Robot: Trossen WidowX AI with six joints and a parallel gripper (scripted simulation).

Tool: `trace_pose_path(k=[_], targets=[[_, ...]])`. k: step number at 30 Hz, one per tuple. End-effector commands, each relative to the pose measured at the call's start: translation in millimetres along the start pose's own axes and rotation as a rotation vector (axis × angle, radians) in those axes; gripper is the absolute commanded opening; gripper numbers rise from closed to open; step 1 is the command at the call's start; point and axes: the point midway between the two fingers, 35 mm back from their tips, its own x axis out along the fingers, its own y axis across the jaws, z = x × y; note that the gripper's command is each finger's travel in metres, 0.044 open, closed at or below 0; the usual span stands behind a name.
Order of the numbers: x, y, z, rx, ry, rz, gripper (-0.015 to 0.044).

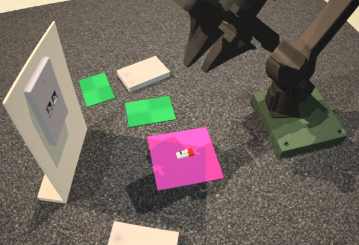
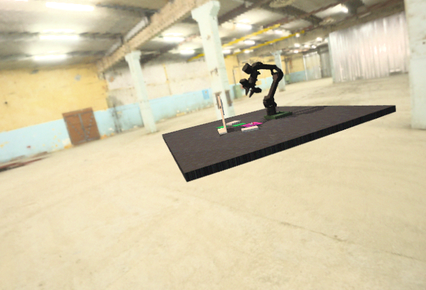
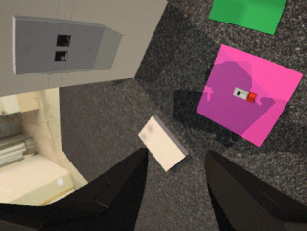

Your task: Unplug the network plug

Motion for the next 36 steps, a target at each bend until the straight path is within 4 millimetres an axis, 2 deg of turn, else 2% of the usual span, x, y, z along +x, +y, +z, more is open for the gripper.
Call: trace_pose_path(k=[1,5,16,36], targets=[[-10.0,6.0,0.3,0.006,-0.002,0.003,0.0156],[-16.1,9.1,0.3,0.006,-0.002,0.004,0.0156],[-16.1,9.1,0.3,0.006,-0.002,0.004,0.0440],[-16.1,9.1,0.3,0.006,-0.002,0.004,0.0440]])
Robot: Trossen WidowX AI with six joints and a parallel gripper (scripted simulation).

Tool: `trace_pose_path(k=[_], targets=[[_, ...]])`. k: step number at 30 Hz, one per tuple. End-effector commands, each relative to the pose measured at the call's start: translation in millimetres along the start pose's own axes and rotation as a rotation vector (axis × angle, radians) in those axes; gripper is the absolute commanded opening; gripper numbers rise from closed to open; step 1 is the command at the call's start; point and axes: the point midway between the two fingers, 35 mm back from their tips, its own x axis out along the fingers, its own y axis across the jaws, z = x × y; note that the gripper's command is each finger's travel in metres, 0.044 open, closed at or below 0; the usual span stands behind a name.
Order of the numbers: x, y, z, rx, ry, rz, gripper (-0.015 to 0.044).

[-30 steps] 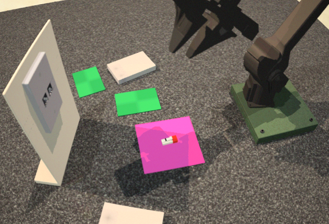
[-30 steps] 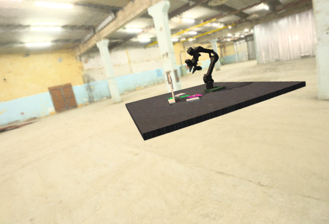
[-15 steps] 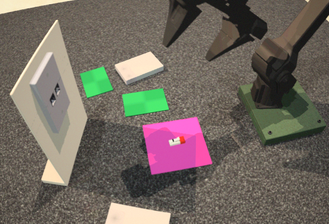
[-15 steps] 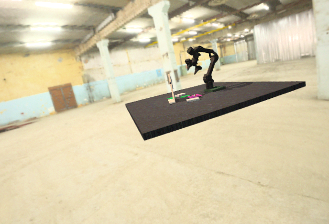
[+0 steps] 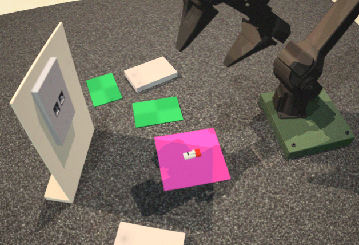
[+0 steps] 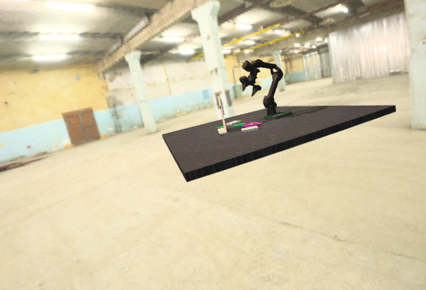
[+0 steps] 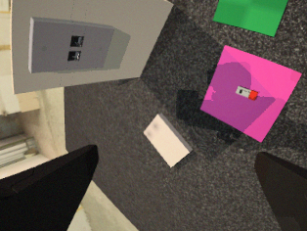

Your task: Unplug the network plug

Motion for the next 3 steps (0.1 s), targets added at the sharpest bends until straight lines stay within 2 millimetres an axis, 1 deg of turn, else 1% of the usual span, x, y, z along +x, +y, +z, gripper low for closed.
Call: trace_pose_path(k=[1,3], targets=[[-0.2,0.0,0.3,0.005,-0.002,-0.001,0.0440],[-0.2,0.0,0.3,0.005,-0.002,-0.001,0.0440]])
